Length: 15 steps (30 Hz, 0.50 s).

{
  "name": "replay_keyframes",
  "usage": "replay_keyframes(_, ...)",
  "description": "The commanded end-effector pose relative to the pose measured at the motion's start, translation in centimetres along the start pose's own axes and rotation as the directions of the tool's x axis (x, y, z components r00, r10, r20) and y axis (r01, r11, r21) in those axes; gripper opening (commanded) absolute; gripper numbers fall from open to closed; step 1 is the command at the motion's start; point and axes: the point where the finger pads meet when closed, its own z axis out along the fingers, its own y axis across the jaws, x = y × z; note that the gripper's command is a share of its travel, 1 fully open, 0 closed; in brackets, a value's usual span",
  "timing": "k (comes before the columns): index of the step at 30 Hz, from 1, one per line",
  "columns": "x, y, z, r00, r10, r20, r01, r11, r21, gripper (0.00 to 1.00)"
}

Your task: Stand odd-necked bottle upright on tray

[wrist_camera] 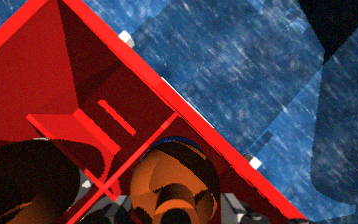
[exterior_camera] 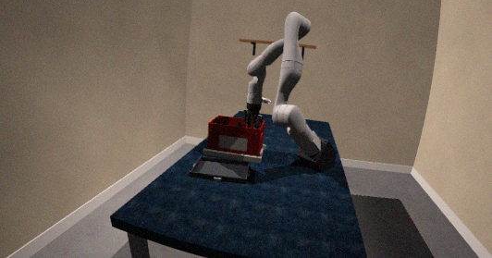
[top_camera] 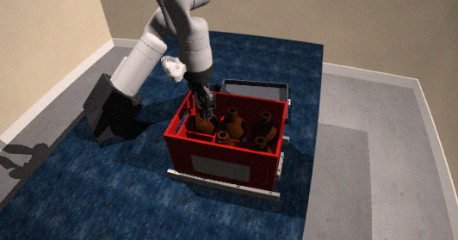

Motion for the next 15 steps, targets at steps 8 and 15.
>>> replay_keyframes(8,0.01,-0.03,-0.03,1.000,0.000,0.000,0.000,1.000,0.001,0.64)
replay_keyframes(15,0.01,-0.03,-0.03,1.000,0.000,0.000,0.000,1.000,0.001,0.00)
